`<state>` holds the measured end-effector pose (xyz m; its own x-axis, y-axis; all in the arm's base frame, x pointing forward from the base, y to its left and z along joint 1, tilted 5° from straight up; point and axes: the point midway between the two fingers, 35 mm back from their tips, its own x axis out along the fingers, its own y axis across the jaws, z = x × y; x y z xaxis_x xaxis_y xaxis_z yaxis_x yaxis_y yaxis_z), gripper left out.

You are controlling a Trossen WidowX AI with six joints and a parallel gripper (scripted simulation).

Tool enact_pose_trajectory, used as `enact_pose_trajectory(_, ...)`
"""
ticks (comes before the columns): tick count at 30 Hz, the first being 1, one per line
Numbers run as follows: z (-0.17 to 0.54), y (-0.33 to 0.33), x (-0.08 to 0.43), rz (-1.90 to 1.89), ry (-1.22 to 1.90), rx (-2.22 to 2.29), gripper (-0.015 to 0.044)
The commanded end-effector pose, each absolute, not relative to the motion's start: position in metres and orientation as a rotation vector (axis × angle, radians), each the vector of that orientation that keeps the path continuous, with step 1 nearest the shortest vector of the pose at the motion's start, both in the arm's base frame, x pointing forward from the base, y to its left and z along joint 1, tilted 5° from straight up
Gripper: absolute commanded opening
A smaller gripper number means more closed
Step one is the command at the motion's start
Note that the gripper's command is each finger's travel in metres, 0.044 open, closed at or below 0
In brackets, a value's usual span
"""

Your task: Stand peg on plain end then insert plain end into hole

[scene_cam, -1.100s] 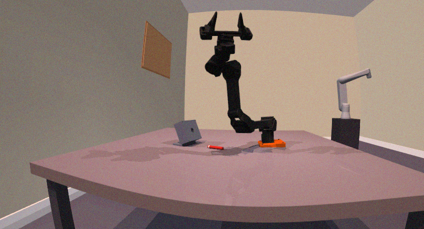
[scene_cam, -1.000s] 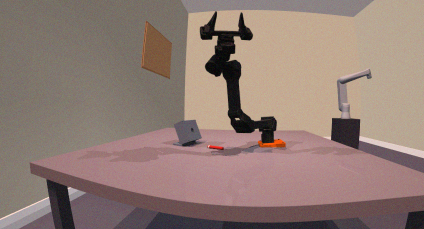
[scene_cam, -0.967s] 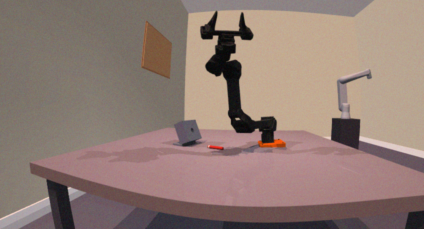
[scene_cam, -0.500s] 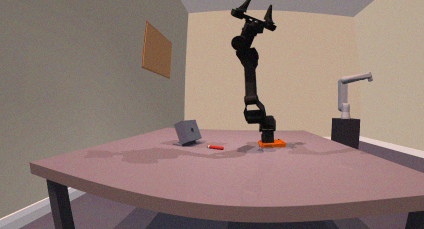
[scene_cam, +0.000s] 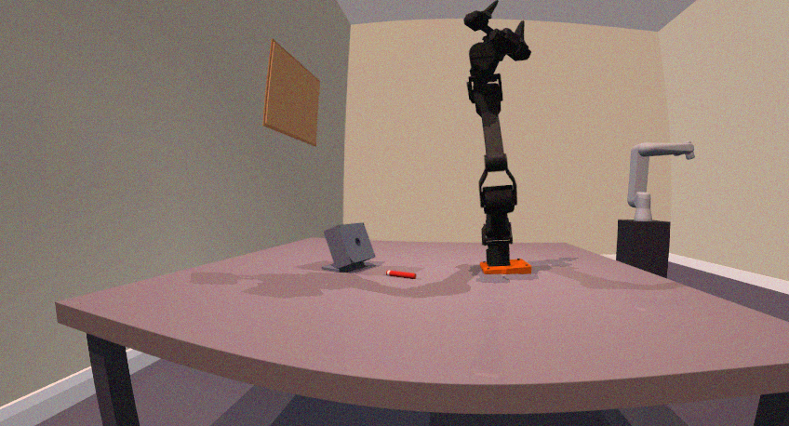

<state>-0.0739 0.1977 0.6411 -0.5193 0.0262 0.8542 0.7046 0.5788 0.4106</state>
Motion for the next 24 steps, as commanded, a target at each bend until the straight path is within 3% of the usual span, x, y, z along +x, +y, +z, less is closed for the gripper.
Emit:
enact_pose_trajectory(1, 0.652, 0.146, -0.081, -1.026, -1.85, -0.449, 0.044)
enact_pose_trajectory(12, 0.66, 0.034, -0.076, -1.084, -1.618, -0.163, 0.044)
enact_pose_trajectory(24, 0.645, -0.072, -0.032, -1.058, -1.324, 0.125, 0.044)
